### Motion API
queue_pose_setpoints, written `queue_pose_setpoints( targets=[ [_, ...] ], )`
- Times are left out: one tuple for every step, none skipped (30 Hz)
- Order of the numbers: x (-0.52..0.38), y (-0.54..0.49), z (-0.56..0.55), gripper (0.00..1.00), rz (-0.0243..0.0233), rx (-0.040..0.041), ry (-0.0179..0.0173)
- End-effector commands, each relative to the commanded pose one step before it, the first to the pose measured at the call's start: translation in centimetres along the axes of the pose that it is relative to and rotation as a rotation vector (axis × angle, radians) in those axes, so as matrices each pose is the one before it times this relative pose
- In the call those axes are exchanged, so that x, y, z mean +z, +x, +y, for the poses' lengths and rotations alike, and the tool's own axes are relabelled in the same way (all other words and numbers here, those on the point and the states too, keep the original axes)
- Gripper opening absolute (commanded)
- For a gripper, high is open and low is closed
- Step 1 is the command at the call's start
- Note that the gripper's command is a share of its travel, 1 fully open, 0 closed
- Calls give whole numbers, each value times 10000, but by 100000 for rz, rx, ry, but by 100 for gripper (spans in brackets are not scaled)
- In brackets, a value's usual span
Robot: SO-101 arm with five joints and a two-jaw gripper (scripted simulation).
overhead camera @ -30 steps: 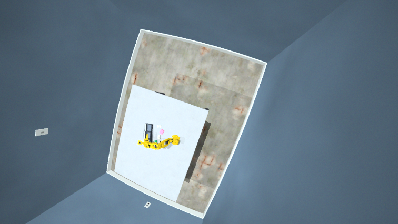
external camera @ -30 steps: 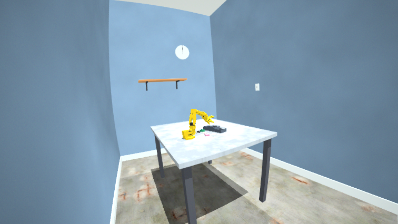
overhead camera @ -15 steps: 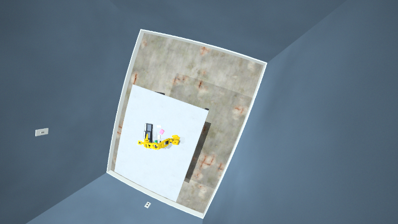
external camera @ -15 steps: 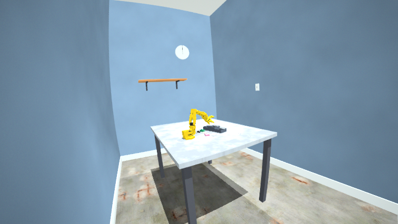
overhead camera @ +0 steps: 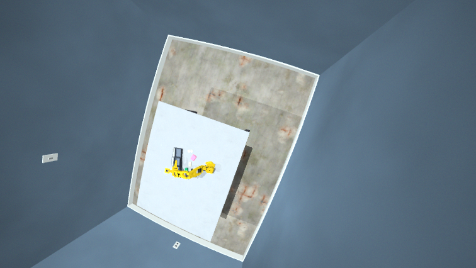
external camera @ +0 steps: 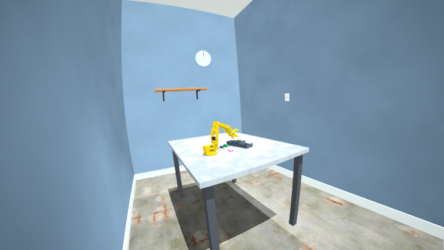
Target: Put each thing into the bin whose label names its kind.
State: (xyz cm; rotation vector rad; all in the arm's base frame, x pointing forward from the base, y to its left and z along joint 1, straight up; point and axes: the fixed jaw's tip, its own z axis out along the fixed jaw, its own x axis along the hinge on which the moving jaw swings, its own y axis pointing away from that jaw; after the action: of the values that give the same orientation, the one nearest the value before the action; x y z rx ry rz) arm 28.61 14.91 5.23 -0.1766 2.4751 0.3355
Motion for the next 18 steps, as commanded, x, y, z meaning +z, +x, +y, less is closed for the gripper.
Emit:
queue_pose_setpoints(
  targets=[
    [-11268, -15046, 7104, 100, -6867, 115, -2763],
    [-431, -533, 174, 100, -223, 0, -75],
    [-655, -813, 270, 100, -339, -1, -113],
    [-899, -1121, 374, 100, -468, -1, -154],
    [-1161, -1446, 480, 100, -600, 2, -201],
    [-1413, -1757, 587, 100, -735, -2, -242],
    [-1665, -2056, 684, 100, -861, 1, -286],
    [-1882, -2340, 775, 100, -977, -2, -327],
    [-2089, -2582, 863, 100, -1081, 1, -358],
    [-2257, -2791, 922, 100, -1165, 1, -387],
    [-2384, -2941, 981, 100, -1231, 1, -409],
    [-2476, -3056, 1015, 100, -1278, -3, -425],
    [-2519, -3113, 1037, 100, -1301, 1, -434],
    [0, 0, 0, 100, 0, 0, 0],
    [0, 0, 0, 100, 0, 0, 0],
    [-2519, -3106, 1033, 100, -1302, 2, -431],
    [-2476, -3055, 1013, 100, -1275, -3, -425],
    [-2382, -2949, 979, 100, -1234, 0, -412]
  ],
)
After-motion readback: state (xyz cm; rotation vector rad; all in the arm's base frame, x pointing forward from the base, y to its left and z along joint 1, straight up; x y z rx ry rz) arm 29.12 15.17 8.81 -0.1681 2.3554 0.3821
